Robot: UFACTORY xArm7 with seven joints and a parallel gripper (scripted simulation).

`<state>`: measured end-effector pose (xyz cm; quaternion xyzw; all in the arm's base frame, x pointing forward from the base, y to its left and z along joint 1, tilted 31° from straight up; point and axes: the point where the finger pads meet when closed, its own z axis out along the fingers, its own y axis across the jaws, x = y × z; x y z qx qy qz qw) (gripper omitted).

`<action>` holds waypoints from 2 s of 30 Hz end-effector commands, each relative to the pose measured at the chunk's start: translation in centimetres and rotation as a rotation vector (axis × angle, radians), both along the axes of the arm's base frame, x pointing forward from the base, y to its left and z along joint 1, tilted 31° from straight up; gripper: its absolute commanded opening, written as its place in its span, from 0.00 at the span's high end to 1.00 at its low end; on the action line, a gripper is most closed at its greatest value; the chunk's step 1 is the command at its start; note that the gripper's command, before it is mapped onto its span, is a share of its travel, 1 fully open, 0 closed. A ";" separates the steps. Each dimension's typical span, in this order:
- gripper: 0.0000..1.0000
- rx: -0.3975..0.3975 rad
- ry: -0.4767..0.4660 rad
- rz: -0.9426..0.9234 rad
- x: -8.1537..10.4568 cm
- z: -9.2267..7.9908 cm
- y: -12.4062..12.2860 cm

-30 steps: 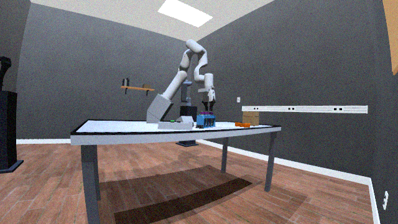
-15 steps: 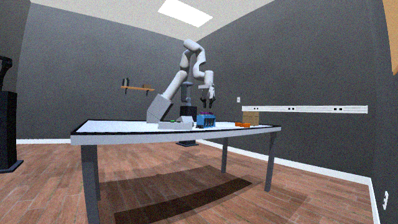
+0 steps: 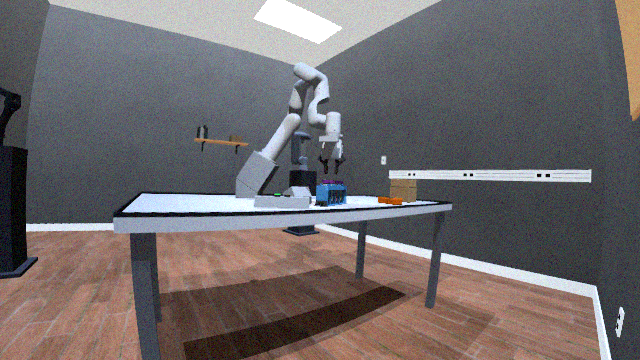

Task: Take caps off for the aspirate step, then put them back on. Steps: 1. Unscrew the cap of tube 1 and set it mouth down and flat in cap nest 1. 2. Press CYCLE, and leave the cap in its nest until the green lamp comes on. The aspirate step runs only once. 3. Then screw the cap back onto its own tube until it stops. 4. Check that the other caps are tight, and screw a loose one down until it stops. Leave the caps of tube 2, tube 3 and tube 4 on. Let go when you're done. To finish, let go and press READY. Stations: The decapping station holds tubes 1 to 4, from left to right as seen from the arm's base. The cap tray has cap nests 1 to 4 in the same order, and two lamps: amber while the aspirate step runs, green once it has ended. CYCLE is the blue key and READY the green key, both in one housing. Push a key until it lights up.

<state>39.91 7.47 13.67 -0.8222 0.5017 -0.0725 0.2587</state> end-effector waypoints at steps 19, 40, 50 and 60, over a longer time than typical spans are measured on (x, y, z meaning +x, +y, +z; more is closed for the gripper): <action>0.54 0.006 -0.003 0.004 1.3 -2.7 1.2; 0.54 0.006 -0.003 0.004 1.7 -3.5 1.5; 1.00 0.006 -0.003 0.004 1.7 -3.6 1.5; 1.00 0.006 -0.003 0.004 1.7 -3.6 1.5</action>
